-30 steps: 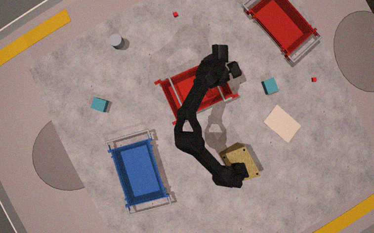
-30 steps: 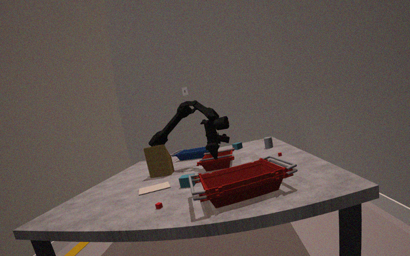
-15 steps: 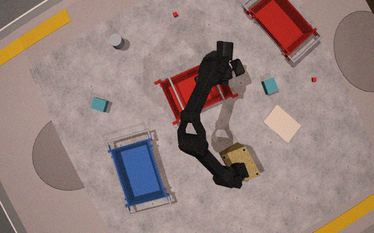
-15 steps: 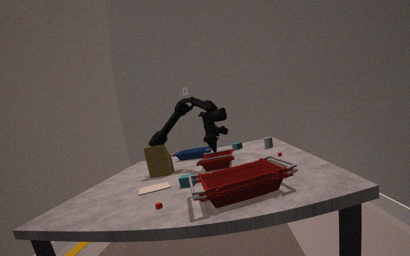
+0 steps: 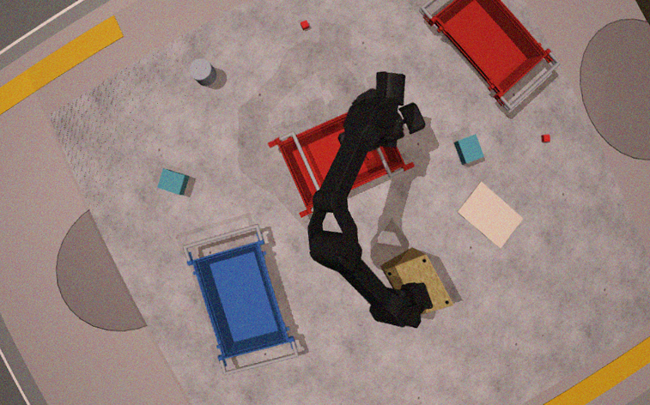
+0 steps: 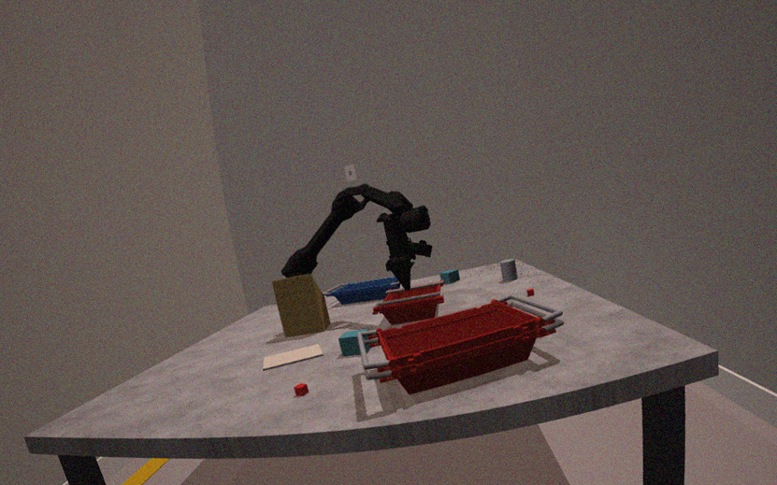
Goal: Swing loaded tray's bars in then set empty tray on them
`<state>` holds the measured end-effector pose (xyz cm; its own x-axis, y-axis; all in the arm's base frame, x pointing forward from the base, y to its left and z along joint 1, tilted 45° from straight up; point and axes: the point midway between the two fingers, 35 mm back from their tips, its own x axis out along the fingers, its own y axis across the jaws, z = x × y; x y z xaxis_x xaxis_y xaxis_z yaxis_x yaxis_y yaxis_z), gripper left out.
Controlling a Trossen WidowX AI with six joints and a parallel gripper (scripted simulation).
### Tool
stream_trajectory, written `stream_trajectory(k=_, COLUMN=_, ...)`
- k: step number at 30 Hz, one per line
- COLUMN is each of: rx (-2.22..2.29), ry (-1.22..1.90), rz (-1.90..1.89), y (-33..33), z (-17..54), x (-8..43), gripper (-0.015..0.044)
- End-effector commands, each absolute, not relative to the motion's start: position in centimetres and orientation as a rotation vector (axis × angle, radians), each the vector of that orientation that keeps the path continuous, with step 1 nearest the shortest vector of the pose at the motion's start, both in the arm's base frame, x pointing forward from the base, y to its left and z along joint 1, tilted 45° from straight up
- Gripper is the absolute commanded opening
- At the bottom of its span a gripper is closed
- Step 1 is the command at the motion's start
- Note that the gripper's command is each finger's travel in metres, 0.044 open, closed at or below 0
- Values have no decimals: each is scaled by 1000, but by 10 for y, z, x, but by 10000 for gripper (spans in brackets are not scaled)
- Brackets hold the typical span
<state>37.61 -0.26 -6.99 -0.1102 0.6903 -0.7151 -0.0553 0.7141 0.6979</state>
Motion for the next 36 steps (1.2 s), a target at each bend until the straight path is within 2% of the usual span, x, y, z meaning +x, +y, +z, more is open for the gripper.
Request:
stream_trajectory(k=1, rx=536, ry=1569, rz=683, y=-2, z=-70, x=376, gripper=88)
stream_trajectory(k=4, rx=536, ry=1569, rz=683, y=-2, z=-70, x=376, gripper=9)
stream_trajectory(k=5, rx=536, ry=1569, rz=683, y=-2, z=-70, x=376, gripper=0)
stream_trajectory(k=36, rx=534, ry=1567, rz=684, y=-3, z=-70, x=376, gripper=0)
